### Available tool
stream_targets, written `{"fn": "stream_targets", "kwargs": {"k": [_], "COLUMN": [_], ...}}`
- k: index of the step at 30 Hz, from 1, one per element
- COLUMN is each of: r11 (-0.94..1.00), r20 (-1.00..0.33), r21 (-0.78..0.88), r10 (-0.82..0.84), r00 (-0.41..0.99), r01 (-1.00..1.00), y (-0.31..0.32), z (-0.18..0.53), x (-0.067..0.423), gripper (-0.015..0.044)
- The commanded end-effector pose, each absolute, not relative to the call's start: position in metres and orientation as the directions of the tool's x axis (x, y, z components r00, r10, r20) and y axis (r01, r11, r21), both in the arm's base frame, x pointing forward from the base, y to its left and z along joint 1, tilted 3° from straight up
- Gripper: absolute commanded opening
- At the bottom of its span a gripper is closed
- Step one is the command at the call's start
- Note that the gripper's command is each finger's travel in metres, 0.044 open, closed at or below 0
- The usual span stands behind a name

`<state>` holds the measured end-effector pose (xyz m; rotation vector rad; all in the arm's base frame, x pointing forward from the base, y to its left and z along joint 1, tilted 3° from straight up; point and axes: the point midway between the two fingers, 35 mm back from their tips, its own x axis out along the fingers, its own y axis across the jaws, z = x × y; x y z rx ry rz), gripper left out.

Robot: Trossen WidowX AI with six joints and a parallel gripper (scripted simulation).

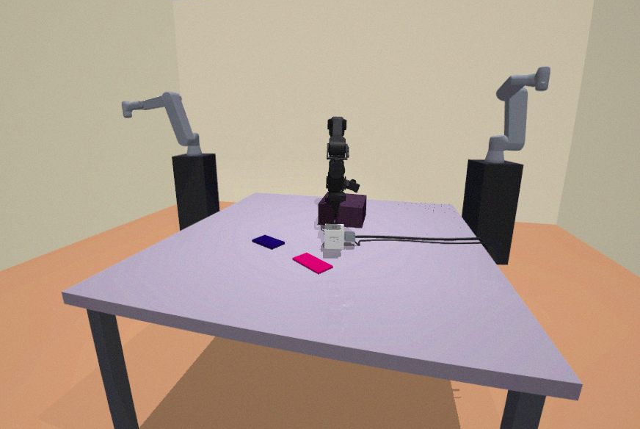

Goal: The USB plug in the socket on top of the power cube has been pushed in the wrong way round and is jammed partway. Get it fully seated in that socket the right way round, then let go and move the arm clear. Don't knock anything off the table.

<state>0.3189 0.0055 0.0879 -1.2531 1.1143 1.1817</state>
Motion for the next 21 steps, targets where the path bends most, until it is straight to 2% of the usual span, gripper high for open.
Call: {"fn": "stream_targets", "kwargs": {"k": [1, 21], "r11": [-0.032, 0.436], "r20": [-0.996, -0.996], "r21": [-0.085, -0.064], "r10": [0.026, 0.026], "r00": [0.084, 0.083], "r01": [-0.996, -0.898], "y": [0.0055, 0.0055], "z": [0.0898, 0.088], "x": [0.3189, 0.3189], "gripper": [0.0, 0.0]}}
